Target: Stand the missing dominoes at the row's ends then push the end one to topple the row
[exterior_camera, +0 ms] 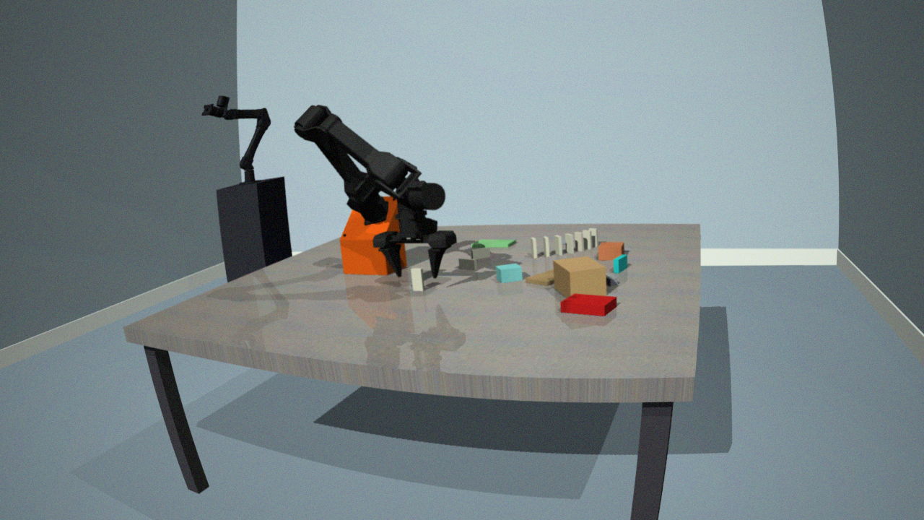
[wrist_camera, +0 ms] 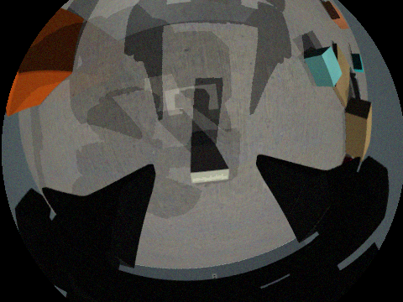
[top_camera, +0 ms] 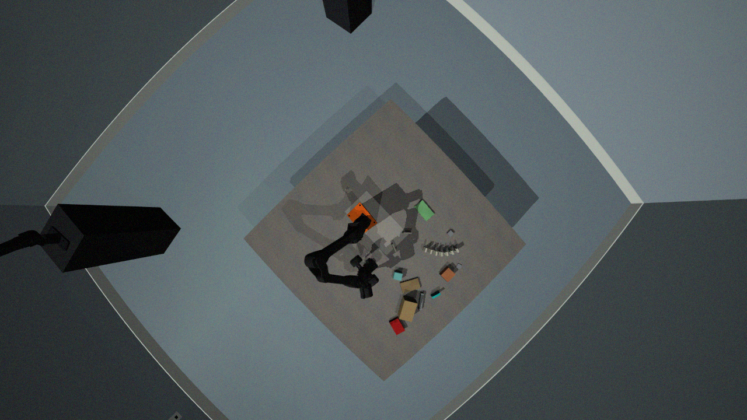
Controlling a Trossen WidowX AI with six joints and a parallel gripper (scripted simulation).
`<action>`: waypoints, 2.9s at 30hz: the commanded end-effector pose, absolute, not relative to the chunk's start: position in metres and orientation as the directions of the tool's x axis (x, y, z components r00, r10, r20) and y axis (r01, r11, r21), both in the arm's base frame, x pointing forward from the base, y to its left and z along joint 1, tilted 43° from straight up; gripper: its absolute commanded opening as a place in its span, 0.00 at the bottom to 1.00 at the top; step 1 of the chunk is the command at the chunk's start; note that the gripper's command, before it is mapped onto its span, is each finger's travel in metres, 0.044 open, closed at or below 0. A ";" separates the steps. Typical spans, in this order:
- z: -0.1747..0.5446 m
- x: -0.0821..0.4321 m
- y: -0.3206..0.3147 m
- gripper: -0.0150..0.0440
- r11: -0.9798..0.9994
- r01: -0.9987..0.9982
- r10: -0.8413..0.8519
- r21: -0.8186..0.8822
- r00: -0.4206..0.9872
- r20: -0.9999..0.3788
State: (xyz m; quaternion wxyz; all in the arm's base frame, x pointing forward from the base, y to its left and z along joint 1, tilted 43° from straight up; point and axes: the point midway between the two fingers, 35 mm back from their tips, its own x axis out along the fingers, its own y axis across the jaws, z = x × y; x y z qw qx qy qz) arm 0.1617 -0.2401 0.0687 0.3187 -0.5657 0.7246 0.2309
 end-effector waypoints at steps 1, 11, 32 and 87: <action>0.063 0.161 -0.243 1.00 0.249 -0.968 -0.668 -0.021 -0.156 -0.727; 0.063 0.161 -0.243 0.60 0.249 -0.968 -0.668 -0.021 -0.156 -0.727; 0.132 0.185 -0.177 0.44 0.256 -0.967 -0.655 -0.020 -0.158 -0.739; -0.058 0.368 0.045 0.44 0.738 -0.343 -0.654 -0.581 -0.146 -0.743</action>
